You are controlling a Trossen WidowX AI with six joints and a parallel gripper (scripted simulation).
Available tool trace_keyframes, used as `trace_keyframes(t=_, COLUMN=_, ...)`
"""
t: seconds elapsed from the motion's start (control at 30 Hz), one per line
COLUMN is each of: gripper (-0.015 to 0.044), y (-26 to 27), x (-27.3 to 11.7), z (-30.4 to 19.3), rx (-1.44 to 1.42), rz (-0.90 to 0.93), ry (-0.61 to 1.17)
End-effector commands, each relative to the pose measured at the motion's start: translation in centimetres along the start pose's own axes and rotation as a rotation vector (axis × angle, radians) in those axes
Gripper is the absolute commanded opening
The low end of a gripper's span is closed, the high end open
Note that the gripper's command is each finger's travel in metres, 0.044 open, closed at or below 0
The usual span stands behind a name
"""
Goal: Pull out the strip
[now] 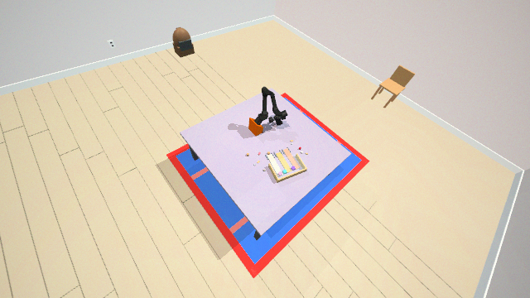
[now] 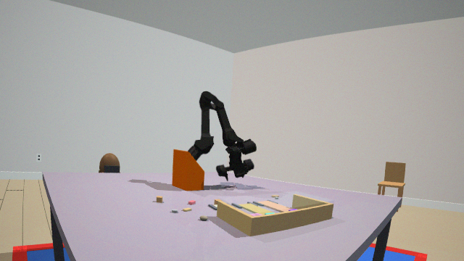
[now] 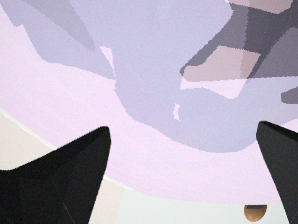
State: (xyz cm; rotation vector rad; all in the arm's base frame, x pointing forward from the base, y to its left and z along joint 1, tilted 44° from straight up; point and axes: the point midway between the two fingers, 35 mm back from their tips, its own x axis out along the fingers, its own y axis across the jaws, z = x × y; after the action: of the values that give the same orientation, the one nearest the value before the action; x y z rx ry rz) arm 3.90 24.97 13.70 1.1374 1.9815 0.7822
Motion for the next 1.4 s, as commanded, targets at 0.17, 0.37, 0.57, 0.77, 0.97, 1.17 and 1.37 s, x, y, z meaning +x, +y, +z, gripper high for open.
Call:
trace_keyframes(t=0.17, gripper=0.04, y=3.2, x=-7.1, z=10.9, rx=-0.246, rz=0.147, ry=-0.429)
trace_keyframes(t=0.37, gripper=0.04, y=2.8, x=-14.4, z=16.6, rx=-0.365, rz=0.154, ry=-0.723)
trace_keyframes(t=0.57, gripper=0.04, y=0.3, x=-22.6, z=20.3, rx=-0.442, rz=0.097, ry=-1.011)
trace_keyframes(t=0.77, gripper=0.04, y=-3.9, x=-30.8, z=21.7, rx=-0.515, rz=-0.041, ry=-1.286)
trace_keyframes(t=0.97, gripper=0.04, y=-8.0, x=-36.5, z=21.3, rx=-0.536, rz=-0.185, ry=-1.466)
trace_keyframes(t=1.17, gripper=0.04, y=-8.0, x=-36.5, z=21.3, rx=-0.536, rz=-0.185, ry=-1.466)
trace_keyframes(t=1.37, gripper=0.04, y=-8.0, x=-36.5, z=21.3, rx=-0.536, rz=-0.185, ry=-1.466)
